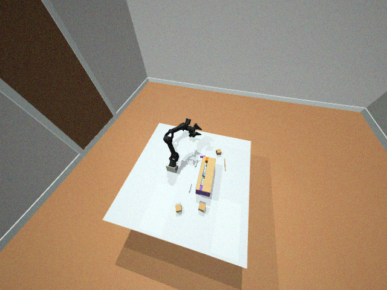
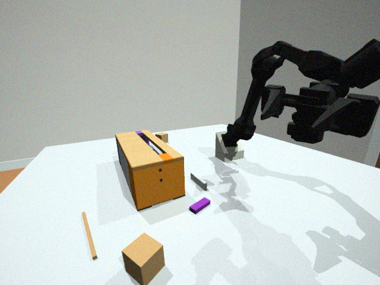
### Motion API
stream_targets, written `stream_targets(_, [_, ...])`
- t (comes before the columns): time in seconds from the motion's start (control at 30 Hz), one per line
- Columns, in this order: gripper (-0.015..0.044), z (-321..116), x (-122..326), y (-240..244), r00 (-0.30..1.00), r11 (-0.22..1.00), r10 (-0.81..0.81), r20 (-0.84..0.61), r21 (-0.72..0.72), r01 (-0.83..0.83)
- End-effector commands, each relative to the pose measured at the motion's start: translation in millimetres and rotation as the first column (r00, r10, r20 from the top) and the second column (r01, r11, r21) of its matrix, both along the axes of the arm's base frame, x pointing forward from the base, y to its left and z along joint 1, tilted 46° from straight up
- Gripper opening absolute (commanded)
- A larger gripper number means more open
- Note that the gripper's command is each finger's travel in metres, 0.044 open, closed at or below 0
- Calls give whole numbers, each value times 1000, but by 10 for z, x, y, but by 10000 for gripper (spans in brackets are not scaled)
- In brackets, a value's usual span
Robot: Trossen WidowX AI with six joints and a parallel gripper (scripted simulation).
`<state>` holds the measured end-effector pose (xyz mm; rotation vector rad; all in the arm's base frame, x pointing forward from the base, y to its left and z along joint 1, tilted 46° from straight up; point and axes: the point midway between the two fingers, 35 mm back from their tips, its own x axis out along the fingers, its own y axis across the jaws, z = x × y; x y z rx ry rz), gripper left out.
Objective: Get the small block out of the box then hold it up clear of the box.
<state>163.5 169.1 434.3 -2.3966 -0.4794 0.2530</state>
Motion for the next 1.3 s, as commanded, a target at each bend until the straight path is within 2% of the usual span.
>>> stream_targets(0.0, [400, -6, 6, 4, 1000, 1000, -1, -1, -3, 1])
stream_targets(0.2, [400, -330, 347, 140, 994, 991, -51, -95, -125, 38])
stream_targets(0.37, [400, -836, 841, 94, 951, 966, -152, -270, -242, 86])
stream_targets(0.53, [400, -1377, 1291, -202, 835, 942, -279, -473, -304, 142])
stream_targets(0.67, [400, -1837, 1528, -523, 680, 932, -347, -646, -315, 176])
stream_targets(0.87, [400, -2543, 1641, -1094, 321, 931, -332, -887, -253, 263])
stream_targets(1.0, [400, -2904, 1588, -1458, 59, 908, -211, -976, -173, 382])
stream_targets(1.13, [400, -3163, 1492, -1757, -168, 839, 7, -986, -86, 537])
stream_targets(1.2, [400, -3220, 1459, -1839, -222, 806, 89, -971, -61, 589])
stream_targets(1.27, [400, -3226, 1455, -1849, -228, 801, 99, -969, -58, 595])
